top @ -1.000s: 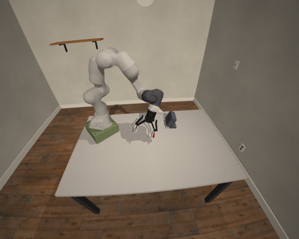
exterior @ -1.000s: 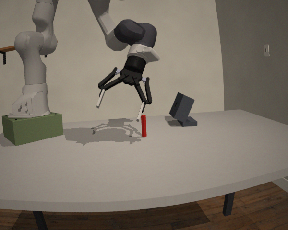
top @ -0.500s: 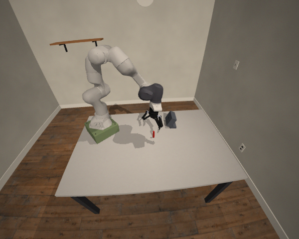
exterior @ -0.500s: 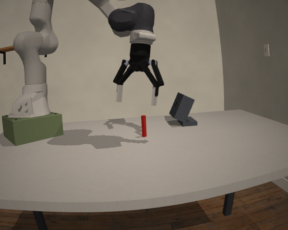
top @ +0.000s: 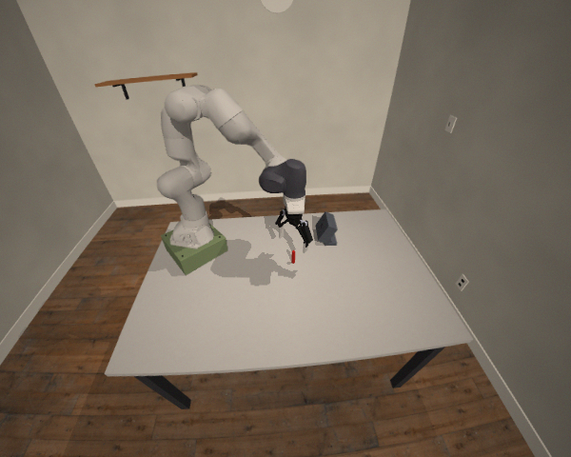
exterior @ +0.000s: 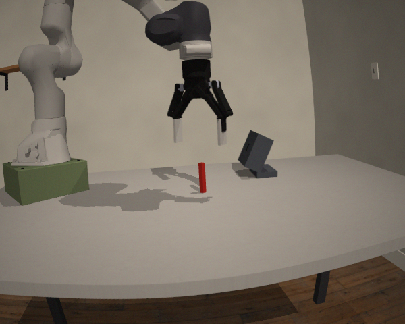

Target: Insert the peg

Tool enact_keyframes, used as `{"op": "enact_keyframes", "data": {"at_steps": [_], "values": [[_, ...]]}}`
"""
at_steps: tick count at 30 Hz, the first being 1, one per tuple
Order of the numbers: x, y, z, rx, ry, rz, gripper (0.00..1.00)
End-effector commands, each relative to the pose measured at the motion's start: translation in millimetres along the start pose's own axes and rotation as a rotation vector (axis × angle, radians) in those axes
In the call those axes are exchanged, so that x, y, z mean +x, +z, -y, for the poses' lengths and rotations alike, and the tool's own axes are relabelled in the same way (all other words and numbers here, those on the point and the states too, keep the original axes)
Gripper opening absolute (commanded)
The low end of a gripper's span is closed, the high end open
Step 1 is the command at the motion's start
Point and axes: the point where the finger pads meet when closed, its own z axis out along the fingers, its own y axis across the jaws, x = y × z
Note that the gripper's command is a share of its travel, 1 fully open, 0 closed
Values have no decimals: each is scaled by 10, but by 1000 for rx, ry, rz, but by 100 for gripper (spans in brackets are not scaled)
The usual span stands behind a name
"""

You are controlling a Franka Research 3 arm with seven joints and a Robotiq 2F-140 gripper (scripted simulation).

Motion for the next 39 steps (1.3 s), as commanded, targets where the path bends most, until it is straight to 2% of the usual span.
{"op": "enact_keyframes", "data": {"at_steps": [1, 39], "values": [[-39, 57, 10, 6, 7, 9, 100], [-46, 603, 51, 7, 6, 8, 100]]}}
